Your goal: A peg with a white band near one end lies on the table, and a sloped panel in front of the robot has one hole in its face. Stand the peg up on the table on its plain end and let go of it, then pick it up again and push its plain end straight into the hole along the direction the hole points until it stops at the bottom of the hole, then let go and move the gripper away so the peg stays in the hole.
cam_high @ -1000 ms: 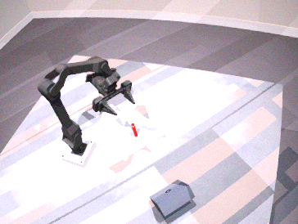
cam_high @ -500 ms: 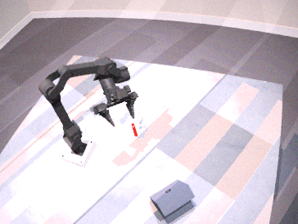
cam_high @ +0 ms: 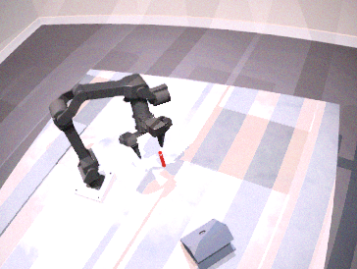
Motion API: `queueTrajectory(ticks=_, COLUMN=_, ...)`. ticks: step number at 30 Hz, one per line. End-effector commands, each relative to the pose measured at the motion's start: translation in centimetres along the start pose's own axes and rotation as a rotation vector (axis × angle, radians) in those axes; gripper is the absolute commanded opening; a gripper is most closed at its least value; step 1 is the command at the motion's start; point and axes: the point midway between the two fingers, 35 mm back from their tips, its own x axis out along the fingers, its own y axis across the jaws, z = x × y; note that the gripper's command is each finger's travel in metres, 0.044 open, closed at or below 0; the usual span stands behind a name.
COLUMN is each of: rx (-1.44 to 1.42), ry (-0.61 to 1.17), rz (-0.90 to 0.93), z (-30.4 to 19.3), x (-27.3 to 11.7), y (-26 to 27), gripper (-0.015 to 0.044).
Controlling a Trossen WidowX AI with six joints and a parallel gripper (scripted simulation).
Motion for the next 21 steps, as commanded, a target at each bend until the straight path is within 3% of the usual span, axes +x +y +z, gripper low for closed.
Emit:
queueTrajectory(ticks=1, rx=-0.014, ry=0.116, rz=0.070, z=0.1, x=-0.1, y=0.9, gripper=0.0440)
queueTrajectory(ticks=9, rx=-0.053, ry=0.302, rz=0.240, z=0.6, x=-0.8, y=2.5, gripper=0.0440)
queueTrajectory(ticks=21, rx=-0.061, ry=0.315, rz=0.256, z=0.6, x=-0.7, y=2.7, gripper=0.0440)
